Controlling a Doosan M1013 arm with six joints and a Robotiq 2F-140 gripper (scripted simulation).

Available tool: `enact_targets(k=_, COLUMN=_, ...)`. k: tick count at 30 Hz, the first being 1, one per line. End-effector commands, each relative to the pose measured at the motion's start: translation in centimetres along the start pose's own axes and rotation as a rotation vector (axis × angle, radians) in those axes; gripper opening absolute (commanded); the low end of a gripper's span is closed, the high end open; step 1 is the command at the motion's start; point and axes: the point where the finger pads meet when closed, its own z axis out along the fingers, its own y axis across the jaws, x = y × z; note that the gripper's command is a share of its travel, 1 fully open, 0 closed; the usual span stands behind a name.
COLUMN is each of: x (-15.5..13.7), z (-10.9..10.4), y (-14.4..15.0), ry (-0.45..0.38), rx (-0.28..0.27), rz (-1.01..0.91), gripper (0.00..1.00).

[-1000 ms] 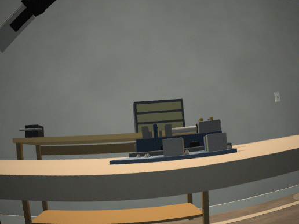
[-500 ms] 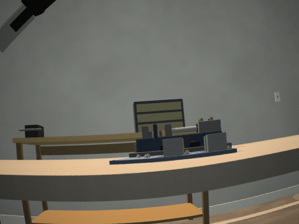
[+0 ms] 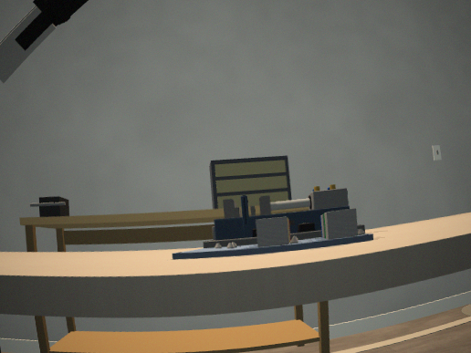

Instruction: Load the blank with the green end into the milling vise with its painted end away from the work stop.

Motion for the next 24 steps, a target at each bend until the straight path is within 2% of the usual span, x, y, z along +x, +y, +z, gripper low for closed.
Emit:
enact_targets(k=1, x=-0.01, z=-0.02, y=-0.02, ry=0.0, rx=0.0, rz=0.0, gripper=0.25)
enact_targets(k=13, x=-0.01, z=-0.02, y=-0.02, ry=0.0, rx=0.0, rz=0.0, gripper=0.25)
enact_targets(k=14, x=-0.01, z=-0.02, y=-0.02, ry=0.0, rx=0.0, rz=0.0, gripper=1.0)
enact_targets(k=24, x=-0.01, z=-0.02, y=-0.02, ry=0.0, rx=0.0, rz=0.0, gripper=1.0)
